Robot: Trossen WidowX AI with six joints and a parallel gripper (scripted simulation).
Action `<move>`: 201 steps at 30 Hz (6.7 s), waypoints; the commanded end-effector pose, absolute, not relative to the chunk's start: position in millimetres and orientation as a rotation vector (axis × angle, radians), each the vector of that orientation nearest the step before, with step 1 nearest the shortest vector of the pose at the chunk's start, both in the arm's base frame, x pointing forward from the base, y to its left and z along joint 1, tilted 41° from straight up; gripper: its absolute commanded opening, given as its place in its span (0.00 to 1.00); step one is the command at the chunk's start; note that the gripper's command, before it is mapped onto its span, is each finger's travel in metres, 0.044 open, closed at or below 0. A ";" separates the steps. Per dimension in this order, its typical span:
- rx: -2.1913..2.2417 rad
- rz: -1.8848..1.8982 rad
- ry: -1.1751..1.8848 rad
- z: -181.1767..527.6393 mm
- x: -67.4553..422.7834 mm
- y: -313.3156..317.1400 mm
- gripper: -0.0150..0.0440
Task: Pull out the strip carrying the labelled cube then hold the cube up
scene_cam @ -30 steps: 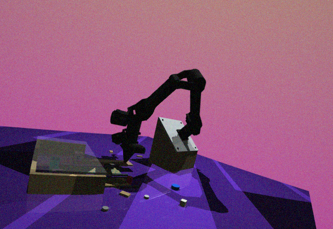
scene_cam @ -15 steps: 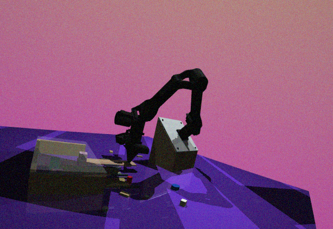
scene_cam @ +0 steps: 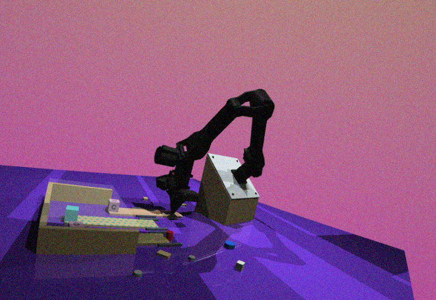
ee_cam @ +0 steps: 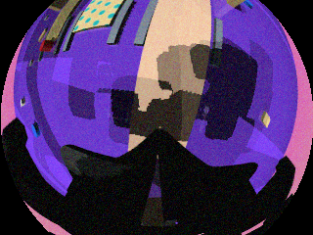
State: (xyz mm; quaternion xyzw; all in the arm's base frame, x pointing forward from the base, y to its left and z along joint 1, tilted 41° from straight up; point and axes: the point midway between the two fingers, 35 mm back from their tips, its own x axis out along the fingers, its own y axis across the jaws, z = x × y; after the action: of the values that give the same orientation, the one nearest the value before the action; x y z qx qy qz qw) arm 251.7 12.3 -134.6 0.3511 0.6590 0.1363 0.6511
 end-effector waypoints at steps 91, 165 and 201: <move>0.875 0.244 1.559 -99.9 227.7 -8.7 0.39; 0.913 0.204 1.560 -143.6 410.6 -44.2 0.68; 0.914 0.205 1.560 -151.5 410.7 -37.2 0.68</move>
State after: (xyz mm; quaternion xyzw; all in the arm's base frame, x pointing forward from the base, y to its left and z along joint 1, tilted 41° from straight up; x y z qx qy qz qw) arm 411.5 -38.1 -149.8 0.3936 0.6761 0.0899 0.6164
